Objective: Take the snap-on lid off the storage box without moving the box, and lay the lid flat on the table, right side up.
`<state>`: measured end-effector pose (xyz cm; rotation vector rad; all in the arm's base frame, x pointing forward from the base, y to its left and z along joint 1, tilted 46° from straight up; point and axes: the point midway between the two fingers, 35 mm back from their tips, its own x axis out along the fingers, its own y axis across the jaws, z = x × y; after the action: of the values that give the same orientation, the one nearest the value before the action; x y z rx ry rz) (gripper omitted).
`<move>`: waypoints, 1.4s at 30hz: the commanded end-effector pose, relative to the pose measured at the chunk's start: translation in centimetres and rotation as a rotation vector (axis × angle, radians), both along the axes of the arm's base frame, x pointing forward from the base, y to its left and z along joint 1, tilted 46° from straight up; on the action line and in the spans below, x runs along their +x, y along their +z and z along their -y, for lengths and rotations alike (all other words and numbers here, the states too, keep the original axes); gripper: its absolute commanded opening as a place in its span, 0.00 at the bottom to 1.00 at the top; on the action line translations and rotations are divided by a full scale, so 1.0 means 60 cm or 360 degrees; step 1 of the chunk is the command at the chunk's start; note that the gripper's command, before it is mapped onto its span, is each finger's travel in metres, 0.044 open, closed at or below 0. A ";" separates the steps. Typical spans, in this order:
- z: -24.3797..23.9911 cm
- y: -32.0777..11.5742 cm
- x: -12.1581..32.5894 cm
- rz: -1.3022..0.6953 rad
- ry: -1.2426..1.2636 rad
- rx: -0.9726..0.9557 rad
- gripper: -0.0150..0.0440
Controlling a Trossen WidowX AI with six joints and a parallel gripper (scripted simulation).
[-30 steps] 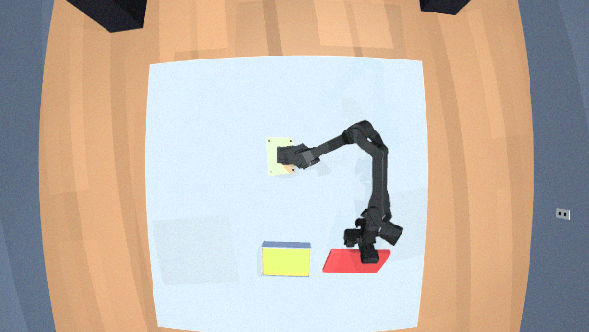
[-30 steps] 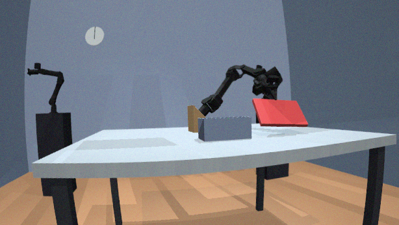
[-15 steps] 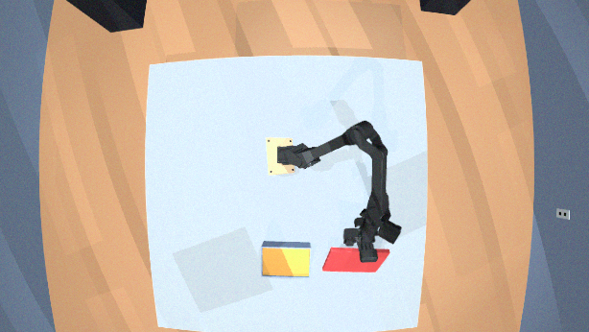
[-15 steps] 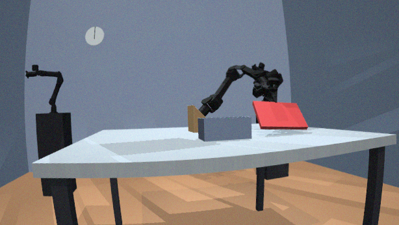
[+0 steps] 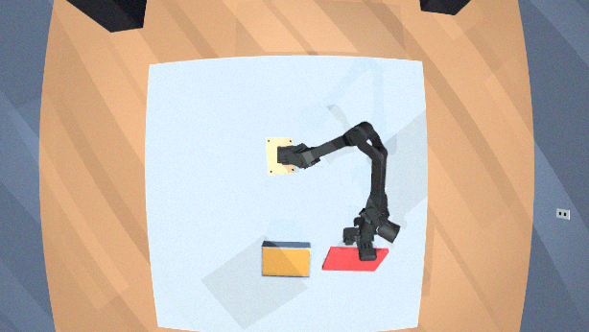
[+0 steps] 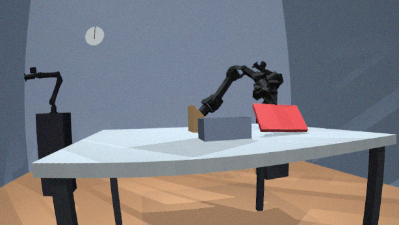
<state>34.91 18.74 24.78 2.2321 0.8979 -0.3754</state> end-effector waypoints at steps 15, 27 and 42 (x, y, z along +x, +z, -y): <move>-0.014 -0.017 0.001 0.0006 -0.0023 -0.0001 0.25; -0.025 -0.028 0.000 0.0005 -0.0023 0.0000 0.25; -0.040 -0.041 -0.001 0.0005 -0.0023 0.0001 0.25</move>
<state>35.19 20.45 22.94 2.2540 0.8575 -0.3729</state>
